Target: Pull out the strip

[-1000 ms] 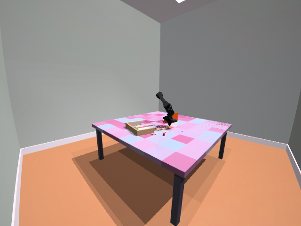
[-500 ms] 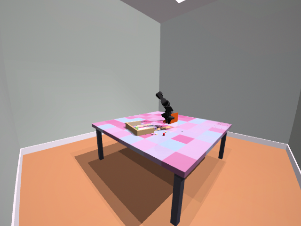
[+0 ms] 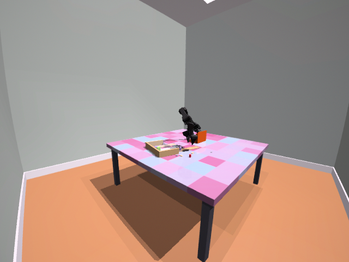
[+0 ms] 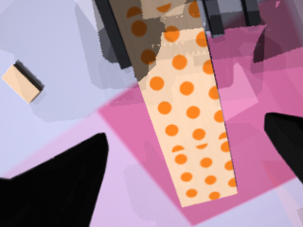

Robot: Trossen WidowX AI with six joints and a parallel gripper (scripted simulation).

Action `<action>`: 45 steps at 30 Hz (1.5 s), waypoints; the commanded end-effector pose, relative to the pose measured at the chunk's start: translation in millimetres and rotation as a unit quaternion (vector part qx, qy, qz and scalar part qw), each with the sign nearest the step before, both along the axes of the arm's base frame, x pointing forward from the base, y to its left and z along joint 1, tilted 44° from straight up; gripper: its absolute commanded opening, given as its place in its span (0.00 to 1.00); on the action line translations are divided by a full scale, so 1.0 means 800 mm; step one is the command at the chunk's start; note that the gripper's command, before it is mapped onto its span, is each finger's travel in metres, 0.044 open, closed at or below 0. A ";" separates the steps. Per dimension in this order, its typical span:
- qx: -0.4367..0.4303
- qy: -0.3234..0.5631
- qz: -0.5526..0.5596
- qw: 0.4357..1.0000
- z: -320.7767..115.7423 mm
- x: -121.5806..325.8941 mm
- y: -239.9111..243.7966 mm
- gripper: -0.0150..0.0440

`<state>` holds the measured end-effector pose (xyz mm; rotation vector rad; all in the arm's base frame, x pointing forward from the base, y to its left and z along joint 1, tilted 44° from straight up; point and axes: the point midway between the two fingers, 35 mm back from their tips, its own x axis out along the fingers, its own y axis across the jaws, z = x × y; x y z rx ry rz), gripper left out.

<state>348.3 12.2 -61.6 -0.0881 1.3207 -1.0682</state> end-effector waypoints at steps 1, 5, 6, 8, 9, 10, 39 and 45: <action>-0.002 0.001 0.002 1.000 0.006 0.017 -0.006 1.00; -0.002 0.000 0.002 1.000 0.011 0.034 -0.012 1.00; -0.002 0.000 0.002 1.000 0.012 0.038 -0.013 1.00; -0.002 0.000 0.002 1.000 0.015 0.047 -0.016 1.00; -0.002 0.000 0.002 1.000 0.016 0.051 -0.017 1.00; -0.002 0.000 0.002 1.000 0.018 0.055 -0.019 1.00; -0.004 -0.002 0.002 1.000 0.037 0.135 -0.060 0.68; -0.004 -0.002 0.002 1.000 0.028 0.134 -0.068 0.68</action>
